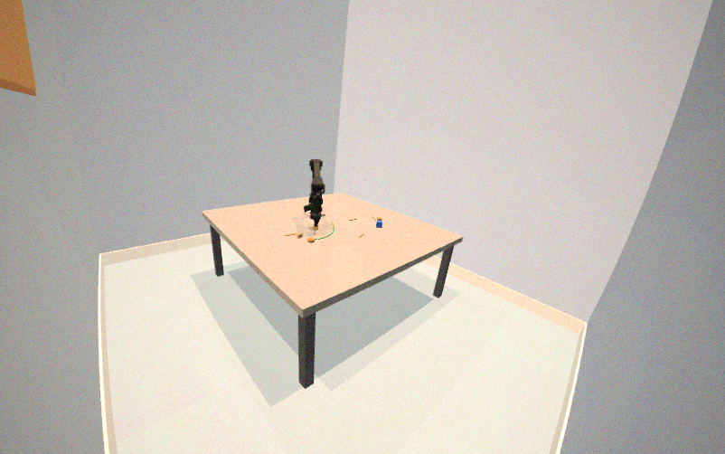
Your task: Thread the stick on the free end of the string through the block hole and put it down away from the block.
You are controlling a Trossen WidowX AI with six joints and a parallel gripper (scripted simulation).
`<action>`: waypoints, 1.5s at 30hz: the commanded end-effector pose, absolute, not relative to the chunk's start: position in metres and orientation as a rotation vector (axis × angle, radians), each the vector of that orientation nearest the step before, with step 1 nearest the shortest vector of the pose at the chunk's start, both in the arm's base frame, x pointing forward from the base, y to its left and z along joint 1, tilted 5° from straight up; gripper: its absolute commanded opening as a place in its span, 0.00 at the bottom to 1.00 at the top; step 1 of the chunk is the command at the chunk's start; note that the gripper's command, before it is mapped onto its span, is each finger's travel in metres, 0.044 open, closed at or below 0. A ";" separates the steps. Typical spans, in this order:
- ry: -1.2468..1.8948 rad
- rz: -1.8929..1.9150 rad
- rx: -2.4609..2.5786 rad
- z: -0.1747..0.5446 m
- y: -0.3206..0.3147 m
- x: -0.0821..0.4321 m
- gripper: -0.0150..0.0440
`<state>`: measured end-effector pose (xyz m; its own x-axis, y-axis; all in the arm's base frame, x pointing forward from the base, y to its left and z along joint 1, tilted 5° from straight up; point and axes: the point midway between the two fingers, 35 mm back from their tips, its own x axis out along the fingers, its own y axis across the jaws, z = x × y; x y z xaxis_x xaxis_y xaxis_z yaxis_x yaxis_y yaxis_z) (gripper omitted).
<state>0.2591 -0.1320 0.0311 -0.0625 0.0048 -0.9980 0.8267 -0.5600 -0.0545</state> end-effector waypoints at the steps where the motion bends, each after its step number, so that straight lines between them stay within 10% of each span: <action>1: 0.897 -1.686 1.594 0.036 -0.132 0.260 0.25; 45: 0.571 -2.016 0.950 0.022 -0.102 0.279 0.25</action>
<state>0.2768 -0.1047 0.0247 -0.3612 -0.4471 -0.8183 0.8236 -0.5644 -0.0552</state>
